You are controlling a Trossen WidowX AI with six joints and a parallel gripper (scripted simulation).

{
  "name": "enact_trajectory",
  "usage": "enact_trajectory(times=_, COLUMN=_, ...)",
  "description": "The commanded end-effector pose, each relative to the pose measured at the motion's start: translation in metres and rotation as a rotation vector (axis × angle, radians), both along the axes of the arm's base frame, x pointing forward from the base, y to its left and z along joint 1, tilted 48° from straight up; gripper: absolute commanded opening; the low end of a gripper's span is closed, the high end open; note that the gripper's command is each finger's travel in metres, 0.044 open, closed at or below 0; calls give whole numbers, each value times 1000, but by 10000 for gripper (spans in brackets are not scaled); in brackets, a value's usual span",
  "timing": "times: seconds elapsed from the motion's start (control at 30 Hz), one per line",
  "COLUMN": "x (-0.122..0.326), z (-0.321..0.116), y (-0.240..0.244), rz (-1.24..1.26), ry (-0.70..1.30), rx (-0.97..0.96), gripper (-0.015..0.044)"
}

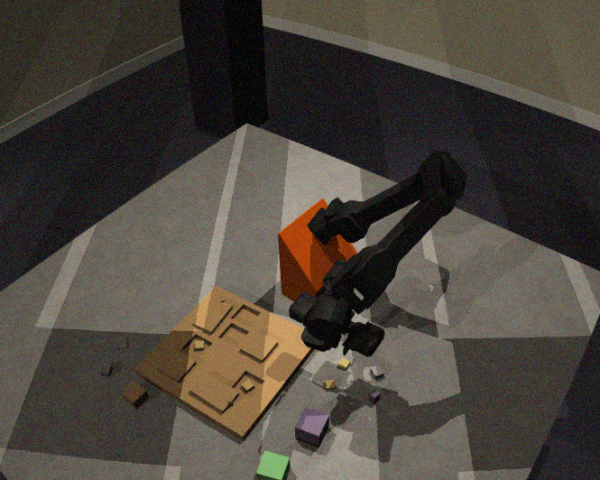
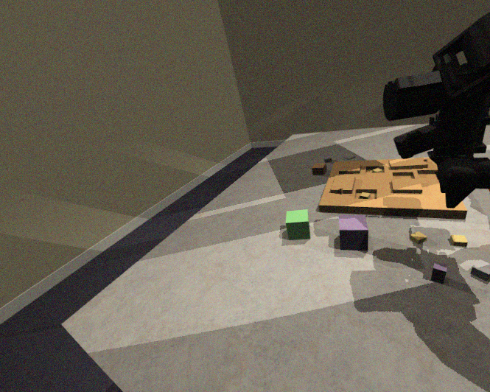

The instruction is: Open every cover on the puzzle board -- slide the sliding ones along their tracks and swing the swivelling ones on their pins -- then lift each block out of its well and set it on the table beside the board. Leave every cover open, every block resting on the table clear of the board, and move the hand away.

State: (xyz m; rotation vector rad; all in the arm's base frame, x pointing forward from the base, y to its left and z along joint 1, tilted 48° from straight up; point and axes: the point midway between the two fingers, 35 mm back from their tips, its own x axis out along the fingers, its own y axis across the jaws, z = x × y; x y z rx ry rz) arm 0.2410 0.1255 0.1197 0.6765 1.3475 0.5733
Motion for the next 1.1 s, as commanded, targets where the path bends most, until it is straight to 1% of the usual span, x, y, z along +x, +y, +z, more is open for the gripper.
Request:
enact_trajectory(times=0.0, x=20, z=-4, y=-8, rz=-22, ry=28, rx=2, gripper=125)
enact_trajectory(times=0.17, x=41, z=-11, y=-20, rz=-49, ry=57, rx=4, gripper=0)
enact_trajectory(times=0.77, x=112, z=-54, y=-73, rz=-145, ry=151, rx=25, gripper=0)
enact_trajectory(times=1.07, x=139, z=-81, y=-100, rz=-187, ry=197, rx=45, gripper=0)
